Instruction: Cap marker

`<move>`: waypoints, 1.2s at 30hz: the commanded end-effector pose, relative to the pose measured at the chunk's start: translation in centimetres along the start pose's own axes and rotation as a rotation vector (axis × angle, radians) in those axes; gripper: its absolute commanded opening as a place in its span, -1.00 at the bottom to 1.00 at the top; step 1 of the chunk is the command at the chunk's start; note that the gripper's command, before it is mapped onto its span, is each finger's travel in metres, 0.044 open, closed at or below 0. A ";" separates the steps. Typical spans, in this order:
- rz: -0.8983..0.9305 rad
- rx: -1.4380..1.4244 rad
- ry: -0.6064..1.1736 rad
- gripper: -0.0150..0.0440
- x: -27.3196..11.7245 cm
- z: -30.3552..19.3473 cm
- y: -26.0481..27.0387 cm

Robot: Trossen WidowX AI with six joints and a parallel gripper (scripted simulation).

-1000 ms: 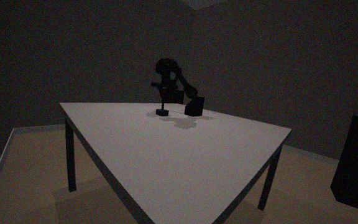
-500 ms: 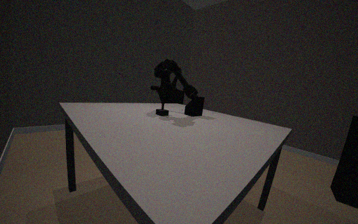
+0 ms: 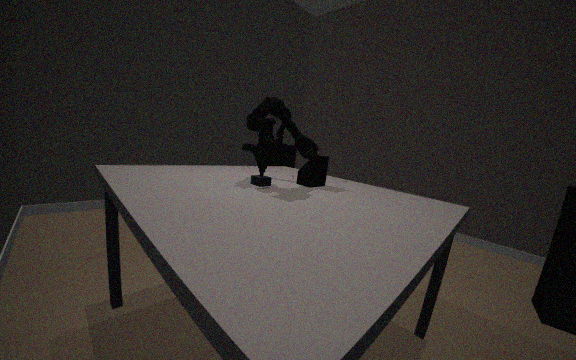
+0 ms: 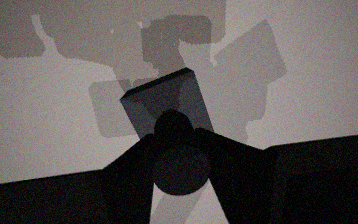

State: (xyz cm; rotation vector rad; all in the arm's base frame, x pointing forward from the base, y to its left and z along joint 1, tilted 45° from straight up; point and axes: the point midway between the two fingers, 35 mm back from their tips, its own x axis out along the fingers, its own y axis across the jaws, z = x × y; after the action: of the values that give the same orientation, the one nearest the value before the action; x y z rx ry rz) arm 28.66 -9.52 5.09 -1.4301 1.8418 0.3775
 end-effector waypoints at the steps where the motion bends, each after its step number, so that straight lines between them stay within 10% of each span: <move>1: -0.002 -0.003 0.006 -0.49 0.5 -0.1 0.0; 10: -0.002 -0.003 0.006 -0.49 0.6 -0.1 0.0; 27: 0.001 0.000 0.002 1.00 0.5 -0.1 0.1; 36: 0.002 -0.001 -0.001 1.00 -7.0 0.0 0.1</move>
State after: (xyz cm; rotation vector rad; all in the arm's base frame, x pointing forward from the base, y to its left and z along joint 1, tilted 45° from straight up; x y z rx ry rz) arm 29.21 -6.29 8.21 -1.4337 1.8413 0.3817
